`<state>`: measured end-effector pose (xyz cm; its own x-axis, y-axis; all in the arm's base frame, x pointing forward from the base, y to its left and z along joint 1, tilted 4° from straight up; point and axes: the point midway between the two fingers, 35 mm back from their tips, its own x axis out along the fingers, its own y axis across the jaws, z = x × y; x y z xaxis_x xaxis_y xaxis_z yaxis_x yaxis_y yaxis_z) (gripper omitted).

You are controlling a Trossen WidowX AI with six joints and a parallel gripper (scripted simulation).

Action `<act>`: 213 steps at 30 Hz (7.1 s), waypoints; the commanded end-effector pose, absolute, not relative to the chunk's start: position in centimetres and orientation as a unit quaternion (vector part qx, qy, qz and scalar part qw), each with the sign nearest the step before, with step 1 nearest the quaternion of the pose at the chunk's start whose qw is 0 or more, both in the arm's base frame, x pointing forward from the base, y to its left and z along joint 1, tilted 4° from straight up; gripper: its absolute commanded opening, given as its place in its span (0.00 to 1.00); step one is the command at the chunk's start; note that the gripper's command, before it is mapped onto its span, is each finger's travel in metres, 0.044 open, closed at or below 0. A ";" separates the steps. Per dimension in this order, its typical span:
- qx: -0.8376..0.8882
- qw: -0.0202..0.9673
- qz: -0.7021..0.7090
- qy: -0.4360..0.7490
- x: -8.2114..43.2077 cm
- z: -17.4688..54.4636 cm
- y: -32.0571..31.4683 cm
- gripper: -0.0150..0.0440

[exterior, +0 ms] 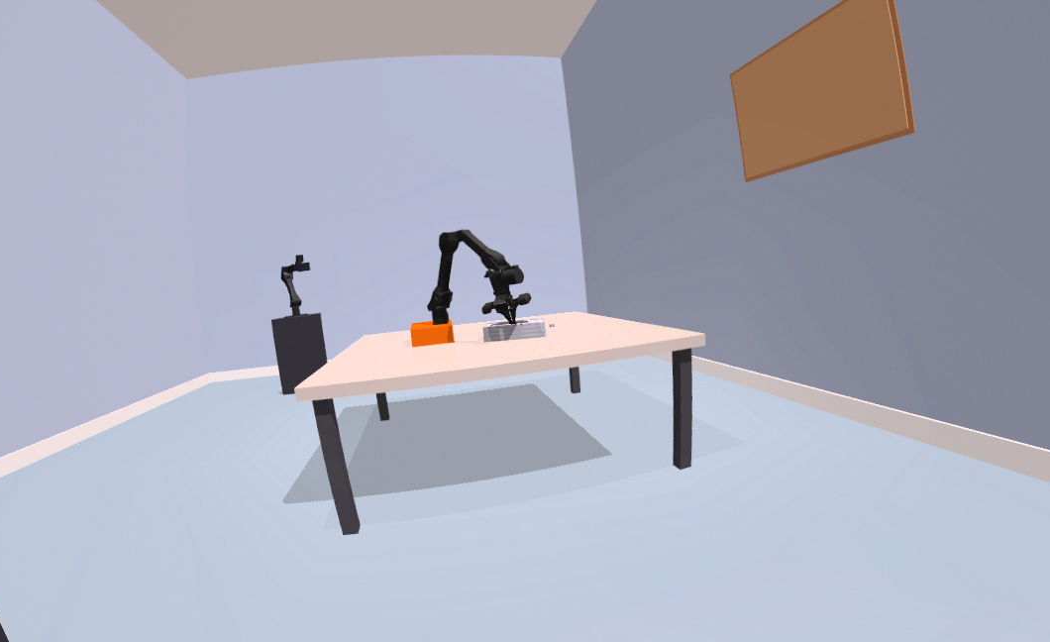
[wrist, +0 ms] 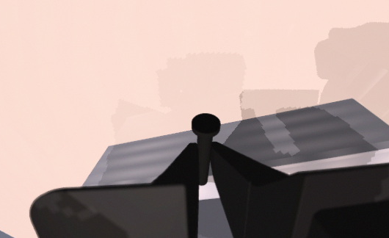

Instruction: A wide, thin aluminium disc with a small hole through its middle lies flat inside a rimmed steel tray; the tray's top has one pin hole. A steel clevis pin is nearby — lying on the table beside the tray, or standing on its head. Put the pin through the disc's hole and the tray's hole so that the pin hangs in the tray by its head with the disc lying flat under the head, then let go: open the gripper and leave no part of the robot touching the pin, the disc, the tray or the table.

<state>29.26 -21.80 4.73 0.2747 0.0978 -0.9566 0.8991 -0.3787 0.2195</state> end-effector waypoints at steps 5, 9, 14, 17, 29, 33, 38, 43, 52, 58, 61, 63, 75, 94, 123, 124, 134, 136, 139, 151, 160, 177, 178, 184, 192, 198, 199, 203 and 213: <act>0.599 0.514 -0.428 0.440 29.6 5.1 -20.4 0.25; 0.559 0.552 -0.401 0.471 29.8 5.2 -19.7 0.25; 0.505 0.595 -0.365 0.507 29.9 5.2 -18.9 0.25; 0.472 0.618 -0.341 0.528 30.0 5.3 -18.4 0.25; 0.325 0.693 -0.237 0.598 30.3 5.5 -16.5 0.25; 0.274 0.711 -0.199 0.616 30.3 5.5 -15.9 0.25; 0.208 0.729 -0.150 0.635 30.4 5.6 -15.1 0.25; 0.140 0.740 -0.099 0.650 30.4 5.7 -14.4 0.25; 0.018 0.746 -0.004 0.666 30.4 5.9 -13.0 0.25; -0.063 0.739 0.060 0.668 30.4 6.0 -12.1 0.25; -0.103 0.732 0.092 0.667 30.4 6.0 -11.7 0.25; -0.130 0.726 0.114 0.665 30.3 6.1 -11.4 0.25; -0.283 0.673 0.241 0.640 30.2 6.3 -9.7 0.25; -0.458 0.558 0.393 0.569 29.8 6.7 -7.7 0.25; -0.334 0.689 0.497 0.409 29.5 6.5 -9.0 0.25; -0.328 0.693 0.500 0.401 29.4 6.5 -9.1 0.25; -0.268 0.734 0.538 0.317 29.2 6.0 -9.7 0.25; -0.255 0.741 0.544 0.300 29.2 5.9 -9.8 0.25; -0.236 0.750 0.553 0.274 29.2 5.7 -10.0 0.25; -0.176 0.774 0.577 0.192 29.1 5.1 -10.4 0.25; -0.174 0.775 0.577 0.191 28.8 5.1 -10.9 0.25; -0.173 0.775 0.577 0.188 28.8 3.6 -11.3 0.25; -0.173 0.775 0.577 0.188 28.8 3.5 -11.3 0.25; -0.173 0.775 0.577 0.188 28.8 3.5 -11.3 0.25; -0.173 0.775 0.577 0.188 28.8 3.7 -11.4 0.25; -0.173 0.775 0.577 0.188 28.8 3.7 -11.4 0.25; -0.173 0.775 0.577 0.188 28.8 3.7 -11.4 0.25; -0.173 0.775 0.577 0.188 28.8 3.8 -11.4 0.25; -0.173 0.775 0.577 0.188 28.8 3.8 -11.5 0.25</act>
<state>28.85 -11.37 3.85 0.2656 0.8315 -0.4879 -0.9592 0.2788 -0.0471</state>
